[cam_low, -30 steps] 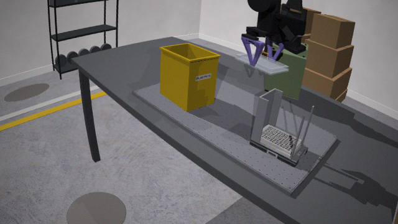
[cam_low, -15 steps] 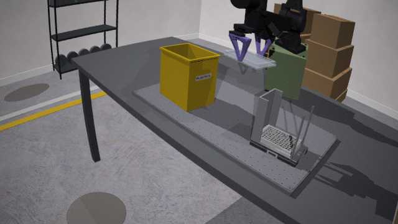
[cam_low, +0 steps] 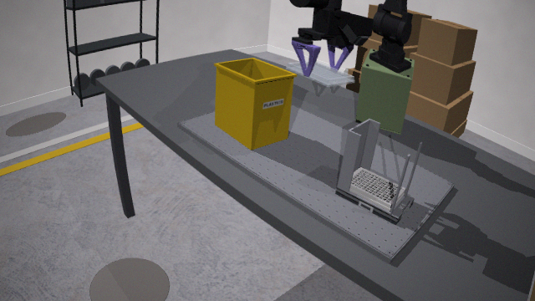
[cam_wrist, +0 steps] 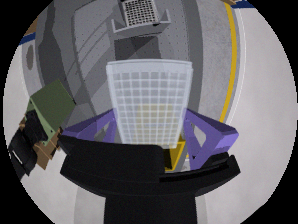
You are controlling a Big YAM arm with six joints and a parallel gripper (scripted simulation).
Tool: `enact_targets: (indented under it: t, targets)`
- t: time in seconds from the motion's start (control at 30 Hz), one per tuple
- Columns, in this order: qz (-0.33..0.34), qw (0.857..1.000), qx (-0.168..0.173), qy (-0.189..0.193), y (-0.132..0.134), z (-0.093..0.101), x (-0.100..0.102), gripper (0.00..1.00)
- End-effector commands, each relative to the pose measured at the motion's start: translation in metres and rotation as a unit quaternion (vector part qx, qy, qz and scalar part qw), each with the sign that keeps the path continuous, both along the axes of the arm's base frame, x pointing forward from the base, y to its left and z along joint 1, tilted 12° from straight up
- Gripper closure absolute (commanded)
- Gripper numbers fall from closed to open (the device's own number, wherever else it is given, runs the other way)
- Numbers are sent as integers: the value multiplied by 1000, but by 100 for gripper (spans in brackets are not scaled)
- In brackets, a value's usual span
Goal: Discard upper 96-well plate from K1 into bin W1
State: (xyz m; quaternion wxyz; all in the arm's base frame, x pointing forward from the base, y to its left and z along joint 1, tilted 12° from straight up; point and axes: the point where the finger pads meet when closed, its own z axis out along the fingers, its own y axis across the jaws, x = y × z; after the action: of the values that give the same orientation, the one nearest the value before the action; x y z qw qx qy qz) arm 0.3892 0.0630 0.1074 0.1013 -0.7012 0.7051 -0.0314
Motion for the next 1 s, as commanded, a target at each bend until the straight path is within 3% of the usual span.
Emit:
enact_targets:
  t: [0.0,0.4,0.63,0.97]
  targets:
    - [10,1000,-1,-8,-14,2,3,100]
    - [10,1000,-2,-1,-47,-6,6,100]
    - [10,1000,-3,-24,-72,12,28,100]
    - [10,1000,-5,-21,-100,9,29,100]
